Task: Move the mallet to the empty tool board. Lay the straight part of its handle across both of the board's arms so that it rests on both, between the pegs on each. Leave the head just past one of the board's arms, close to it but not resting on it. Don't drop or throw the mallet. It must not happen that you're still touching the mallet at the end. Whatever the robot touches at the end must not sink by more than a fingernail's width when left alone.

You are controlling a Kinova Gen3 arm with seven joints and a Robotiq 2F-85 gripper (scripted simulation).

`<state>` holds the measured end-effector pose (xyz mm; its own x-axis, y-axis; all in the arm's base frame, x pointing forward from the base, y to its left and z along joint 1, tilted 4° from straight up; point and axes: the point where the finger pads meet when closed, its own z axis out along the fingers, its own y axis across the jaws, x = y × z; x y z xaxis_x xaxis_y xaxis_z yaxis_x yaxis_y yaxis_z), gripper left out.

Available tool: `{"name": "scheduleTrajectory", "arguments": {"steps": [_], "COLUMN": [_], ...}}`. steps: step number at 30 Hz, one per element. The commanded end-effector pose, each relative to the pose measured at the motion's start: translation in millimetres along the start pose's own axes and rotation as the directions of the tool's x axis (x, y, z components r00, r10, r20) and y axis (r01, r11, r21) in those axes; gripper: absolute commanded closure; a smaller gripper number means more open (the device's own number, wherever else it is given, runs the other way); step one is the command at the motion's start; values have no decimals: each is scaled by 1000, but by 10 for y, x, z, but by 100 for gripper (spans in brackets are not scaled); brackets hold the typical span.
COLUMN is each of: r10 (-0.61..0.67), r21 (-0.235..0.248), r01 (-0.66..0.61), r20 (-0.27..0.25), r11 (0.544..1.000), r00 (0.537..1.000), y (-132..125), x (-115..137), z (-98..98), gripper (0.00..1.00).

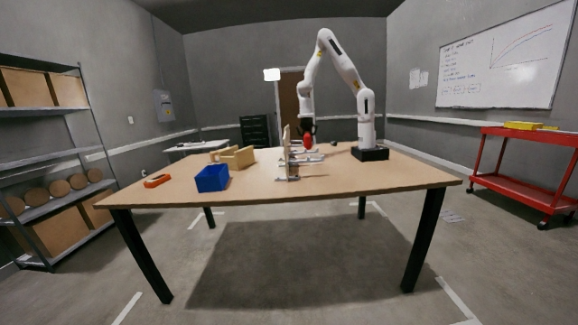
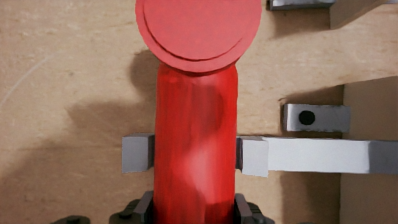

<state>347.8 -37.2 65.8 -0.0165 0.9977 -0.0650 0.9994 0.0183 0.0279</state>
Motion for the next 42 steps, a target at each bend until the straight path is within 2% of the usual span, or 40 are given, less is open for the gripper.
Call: {"name": "scheduleTrajectory", "arguments": {"steps": [1, 9, 10, 42], "r10": [-2, -2, -2, -2], "r21": [2, 2, 2, 2], "r01": [2, 2, 2, 2], "r20": [-1, -1, -1, -1], "r11": [1000, 1000, 1000, 1000], "r00": [1000, 1000, 1000, 1000], "y": [-3, -3, -3, -3], "x": [9, 9, 9, 9], "z": [8, 8, 8, 8], "gripper": [90, 90, 0, 0]}}
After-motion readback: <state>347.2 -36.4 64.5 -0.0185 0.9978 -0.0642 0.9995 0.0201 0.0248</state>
